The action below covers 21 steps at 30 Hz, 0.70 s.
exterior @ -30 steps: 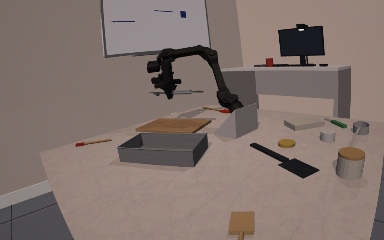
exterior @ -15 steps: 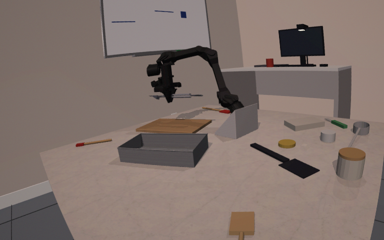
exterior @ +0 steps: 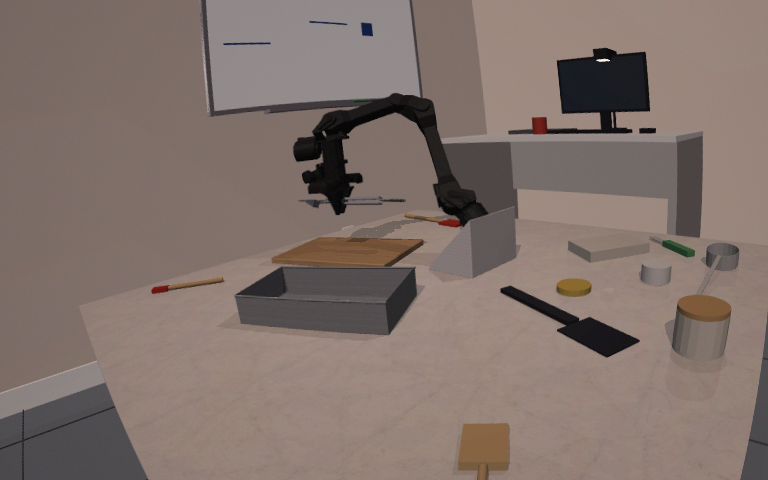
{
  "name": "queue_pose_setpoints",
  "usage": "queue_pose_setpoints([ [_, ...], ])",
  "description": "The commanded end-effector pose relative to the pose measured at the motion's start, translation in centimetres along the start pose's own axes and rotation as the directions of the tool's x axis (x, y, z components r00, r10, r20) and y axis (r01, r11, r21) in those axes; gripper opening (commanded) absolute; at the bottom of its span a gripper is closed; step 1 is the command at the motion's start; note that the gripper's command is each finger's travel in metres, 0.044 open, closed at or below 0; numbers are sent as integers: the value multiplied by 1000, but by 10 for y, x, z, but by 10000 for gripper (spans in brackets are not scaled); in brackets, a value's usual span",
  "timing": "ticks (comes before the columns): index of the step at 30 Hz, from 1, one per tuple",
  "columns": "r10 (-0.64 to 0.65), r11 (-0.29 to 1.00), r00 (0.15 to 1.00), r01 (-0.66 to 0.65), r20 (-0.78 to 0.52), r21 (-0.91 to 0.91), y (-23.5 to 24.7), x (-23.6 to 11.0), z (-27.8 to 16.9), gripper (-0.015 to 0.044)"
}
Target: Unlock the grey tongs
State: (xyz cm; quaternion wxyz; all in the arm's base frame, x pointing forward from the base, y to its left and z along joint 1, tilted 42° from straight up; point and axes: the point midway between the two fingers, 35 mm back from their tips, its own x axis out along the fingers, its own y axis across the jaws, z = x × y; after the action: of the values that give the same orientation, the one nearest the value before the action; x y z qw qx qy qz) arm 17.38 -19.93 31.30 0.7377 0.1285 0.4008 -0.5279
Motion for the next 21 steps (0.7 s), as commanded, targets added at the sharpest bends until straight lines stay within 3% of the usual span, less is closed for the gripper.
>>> queue_pose_setpoints([
  [1, 4, 1000, 1000, -4, -1, -5, 1, 7, 0, -150],
  [21, 2, 1000, 1000, -2, 3, -6, 0, 39, -1, -150],
])
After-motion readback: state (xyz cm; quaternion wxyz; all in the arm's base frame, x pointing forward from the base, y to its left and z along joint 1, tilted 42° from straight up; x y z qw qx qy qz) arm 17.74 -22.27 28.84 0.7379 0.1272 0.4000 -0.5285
